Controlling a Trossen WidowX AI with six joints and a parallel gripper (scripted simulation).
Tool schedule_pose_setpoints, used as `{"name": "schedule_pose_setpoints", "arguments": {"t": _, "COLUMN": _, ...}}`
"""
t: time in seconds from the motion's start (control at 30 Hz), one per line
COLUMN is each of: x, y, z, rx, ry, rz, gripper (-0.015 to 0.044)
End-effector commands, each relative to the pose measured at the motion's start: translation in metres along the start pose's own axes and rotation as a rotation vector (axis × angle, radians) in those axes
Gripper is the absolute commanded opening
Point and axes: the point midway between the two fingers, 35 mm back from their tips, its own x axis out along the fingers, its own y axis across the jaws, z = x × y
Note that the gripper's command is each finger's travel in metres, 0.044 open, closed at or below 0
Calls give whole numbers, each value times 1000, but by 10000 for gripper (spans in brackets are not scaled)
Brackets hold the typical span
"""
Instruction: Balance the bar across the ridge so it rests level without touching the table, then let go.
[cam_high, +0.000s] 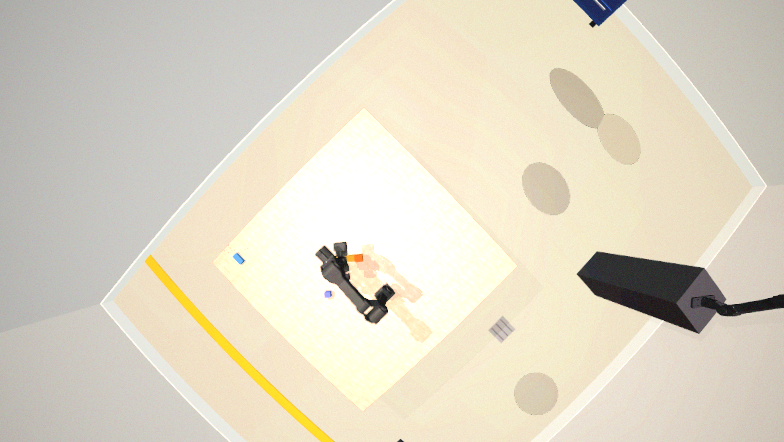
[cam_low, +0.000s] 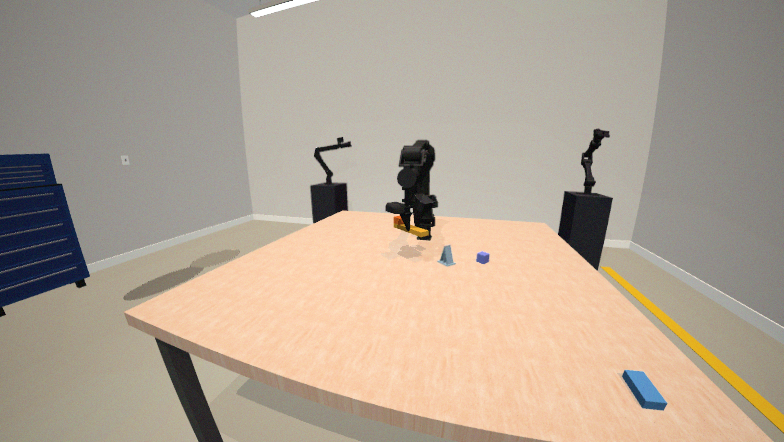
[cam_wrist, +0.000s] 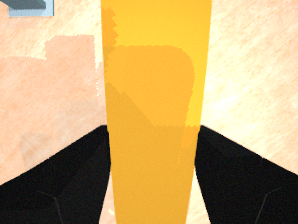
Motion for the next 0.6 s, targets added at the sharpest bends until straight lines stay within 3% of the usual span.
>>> {"name": "schedule_pose_setpoints", "arguments": {"t": 0.0, "x": -2, "y": 8, "z": 15, "rx": 9, "ry": -6, "rz": -1, "gripper": 0}}
{"name": "schedule_pose_setpoints", "arguments": {"t": 0.57, "x": -3, "y": 51, "z": 64, "rx": 36, "ry": -11, "rz": 3, "gripper": 0}}
